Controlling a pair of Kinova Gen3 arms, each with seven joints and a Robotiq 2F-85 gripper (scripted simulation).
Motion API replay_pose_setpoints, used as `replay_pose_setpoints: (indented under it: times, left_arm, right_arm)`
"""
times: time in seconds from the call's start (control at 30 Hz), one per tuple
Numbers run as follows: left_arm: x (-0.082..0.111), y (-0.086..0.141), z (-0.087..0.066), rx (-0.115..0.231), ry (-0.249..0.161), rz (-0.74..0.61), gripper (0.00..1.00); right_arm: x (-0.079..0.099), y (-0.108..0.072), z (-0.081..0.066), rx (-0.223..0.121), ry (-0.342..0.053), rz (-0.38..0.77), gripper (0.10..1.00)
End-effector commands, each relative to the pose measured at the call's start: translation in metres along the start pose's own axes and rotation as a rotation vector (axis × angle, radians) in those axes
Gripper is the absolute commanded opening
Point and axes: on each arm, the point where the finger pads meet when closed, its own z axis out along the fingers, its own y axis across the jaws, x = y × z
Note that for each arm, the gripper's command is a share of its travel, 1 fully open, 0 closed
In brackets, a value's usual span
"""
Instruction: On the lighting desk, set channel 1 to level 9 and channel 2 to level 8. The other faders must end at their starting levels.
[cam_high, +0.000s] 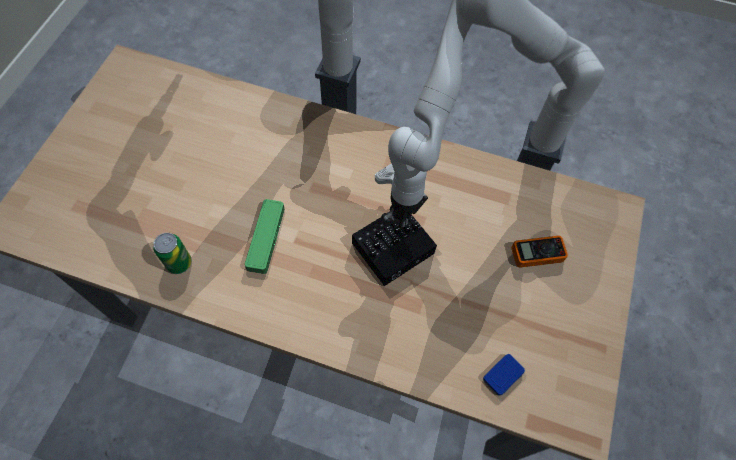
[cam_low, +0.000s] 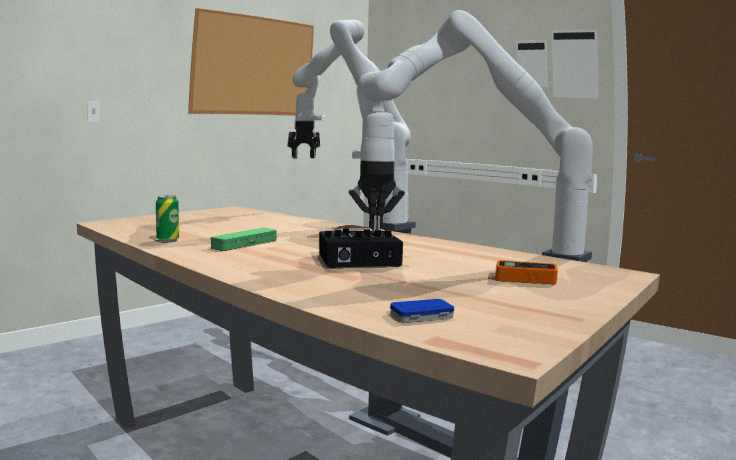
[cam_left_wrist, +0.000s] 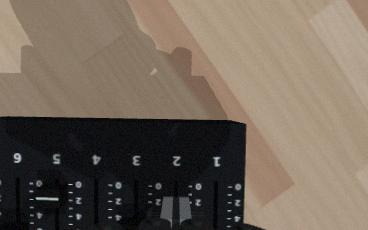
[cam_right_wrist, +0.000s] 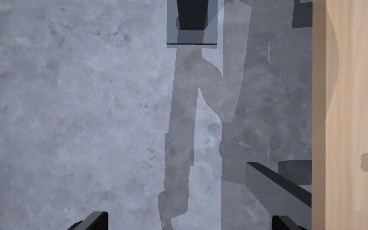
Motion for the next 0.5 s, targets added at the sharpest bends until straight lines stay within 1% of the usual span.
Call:
replay_pose_setpoints:
  times: [0.0, 0.13, 0.43, 0.47]
  left_arm:
    - [0.000, -0.001, -0.002, 0.002, 0.000, 0.000, 0.099]
    - [0.000, -0.001, -0.007, 0.002, 0.000, 0.000, 0.099]
    - [0.000, 0.000, -0.033, 0.002, 0.000, 0.000, 0.099]
    - [0.000, 0.000, -0.033, 0.002, 0.000, 0.000, 0.099]
  right_arm:
    - [0.000, 0.000, -0.001, 0.000, -0.002, 0.000, 1.000]
    - [0.000, 0.000, -0.001, 0.000, -0.002, 0.000, 1.000]
    - [0.000, 0.000, -0.001, 0.000, -0.002, 0.000, 1.000]
    - [0.000, 0.000, -0.001, 0.000, -0.002, 0.000, 1.000]
